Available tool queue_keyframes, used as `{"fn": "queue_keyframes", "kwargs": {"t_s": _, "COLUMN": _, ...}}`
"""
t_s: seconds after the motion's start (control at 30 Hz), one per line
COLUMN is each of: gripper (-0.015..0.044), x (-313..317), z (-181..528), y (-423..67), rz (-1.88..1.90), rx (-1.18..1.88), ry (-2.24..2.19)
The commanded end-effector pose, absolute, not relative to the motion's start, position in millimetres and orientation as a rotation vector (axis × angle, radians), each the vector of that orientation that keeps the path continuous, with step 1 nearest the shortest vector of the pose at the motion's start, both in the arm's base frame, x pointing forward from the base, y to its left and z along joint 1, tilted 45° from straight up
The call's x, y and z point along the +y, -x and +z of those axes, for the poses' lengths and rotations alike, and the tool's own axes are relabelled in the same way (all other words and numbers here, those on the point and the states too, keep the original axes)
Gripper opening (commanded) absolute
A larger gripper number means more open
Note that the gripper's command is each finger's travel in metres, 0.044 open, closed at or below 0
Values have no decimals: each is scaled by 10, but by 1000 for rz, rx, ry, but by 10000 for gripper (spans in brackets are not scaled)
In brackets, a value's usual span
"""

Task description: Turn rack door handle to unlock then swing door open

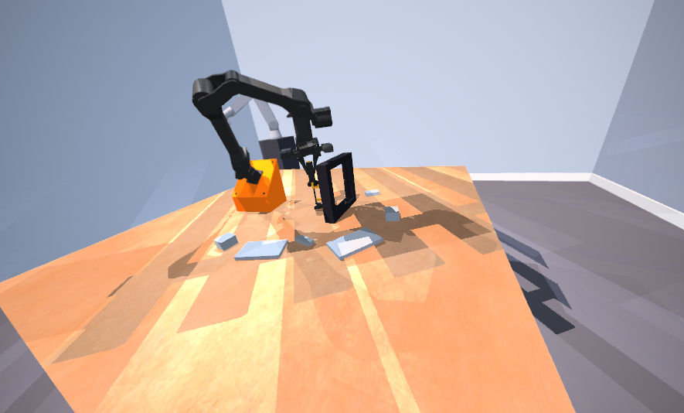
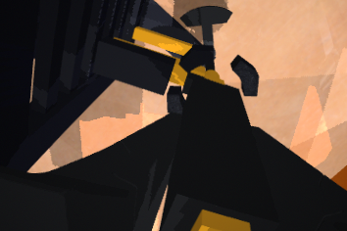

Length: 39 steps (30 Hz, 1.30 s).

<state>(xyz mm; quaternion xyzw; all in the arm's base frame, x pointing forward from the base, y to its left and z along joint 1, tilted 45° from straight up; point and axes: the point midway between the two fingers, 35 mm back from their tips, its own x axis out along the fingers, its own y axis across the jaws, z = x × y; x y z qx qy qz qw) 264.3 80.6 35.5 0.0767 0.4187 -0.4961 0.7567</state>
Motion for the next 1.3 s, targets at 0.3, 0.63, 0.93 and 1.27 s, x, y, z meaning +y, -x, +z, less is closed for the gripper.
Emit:
{"fn": "queue_keyframes", "kwargs": {"t_s": 0.3, "gripper": 9, "x": 605, "z": 514, "y": -2474, "rz": -959, "rx": 1035, "ry": 37}}
{"fn": "queue_keyframes", "kwargs": {"t_s": 0.63, "gripper": 9, "x": 446, "z": 648, "y": -2392, "rz": -867, "rx": 1117, "ry": 183}}
{"fn": "queue_keyframes", "kwargs": {"t_s": 0.93, "gripper": 9, "x": 317, "z": 764, "y": -2353, "rz": -790, "rx": 1177, "ry": 298}}
{"fn": "queue_keyframes", "kwargs": {"t_s": 1.27, "gripper": 9, "x": 173, "z": 900, "y": -2336, "rz": -701, "rx": 1240, "ry": 426}}
